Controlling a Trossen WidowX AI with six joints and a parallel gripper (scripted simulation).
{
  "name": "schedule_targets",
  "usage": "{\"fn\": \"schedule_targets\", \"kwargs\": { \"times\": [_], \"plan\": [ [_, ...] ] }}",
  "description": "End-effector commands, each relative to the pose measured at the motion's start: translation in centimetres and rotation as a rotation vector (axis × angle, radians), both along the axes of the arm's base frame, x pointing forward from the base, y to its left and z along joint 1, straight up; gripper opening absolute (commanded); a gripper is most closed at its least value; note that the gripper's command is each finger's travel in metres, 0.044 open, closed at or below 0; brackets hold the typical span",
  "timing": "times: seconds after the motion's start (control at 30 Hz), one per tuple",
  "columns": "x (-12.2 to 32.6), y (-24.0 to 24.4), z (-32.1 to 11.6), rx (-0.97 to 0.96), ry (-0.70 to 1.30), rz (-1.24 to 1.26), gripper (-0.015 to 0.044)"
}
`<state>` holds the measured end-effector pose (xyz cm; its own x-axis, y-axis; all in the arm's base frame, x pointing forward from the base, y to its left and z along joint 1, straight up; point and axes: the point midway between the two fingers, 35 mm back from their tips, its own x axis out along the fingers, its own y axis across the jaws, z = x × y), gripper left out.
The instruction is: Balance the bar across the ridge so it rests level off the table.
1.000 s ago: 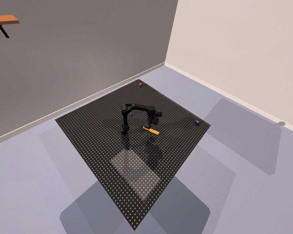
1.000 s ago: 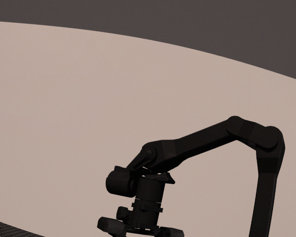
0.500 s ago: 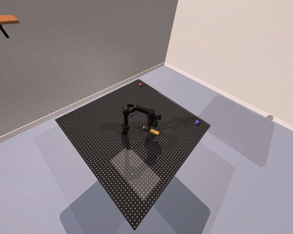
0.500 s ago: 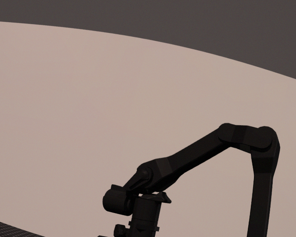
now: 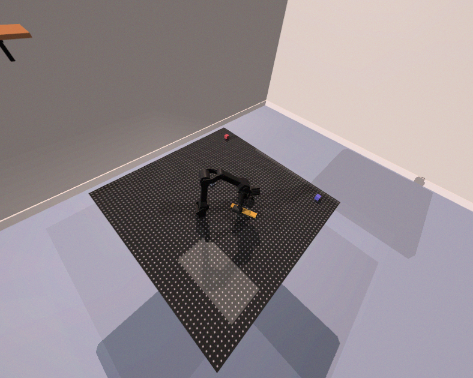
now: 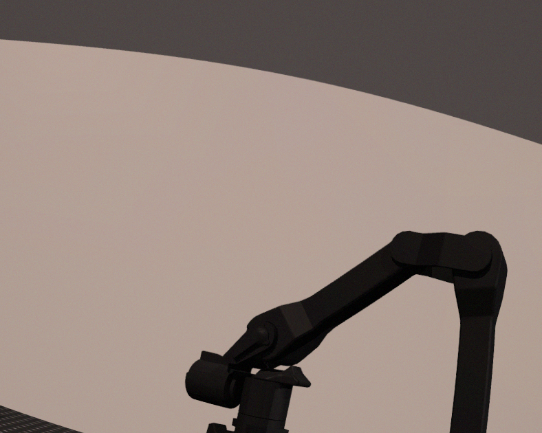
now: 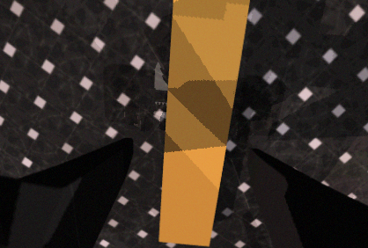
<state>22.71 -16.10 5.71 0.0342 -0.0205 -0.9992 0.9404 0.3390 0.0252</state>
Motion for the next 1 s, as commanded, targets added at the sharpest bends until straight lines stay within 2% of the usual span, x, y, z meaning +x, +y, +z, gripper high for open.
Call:
{"fn": "schedule_targets", "kwargs": {
  "times": [0.0, 0.57, 0.8, 0.97],
  "plan": [
    [-0.2, 0.08, -0.92, 0.004, 0.01, -0.005, 0.0315],
    [-0.2, 0.08, -0.95, 0.004, 0.01, -0.005, 0.0315],
    [-0.16, 0.11, -0.88, 0.006, 0.008, 0.0, 0.0131],
    [-0.16, 0.11, -0.88, 0.006, 0.008, 0.0, 0.0098]
  ]
}}
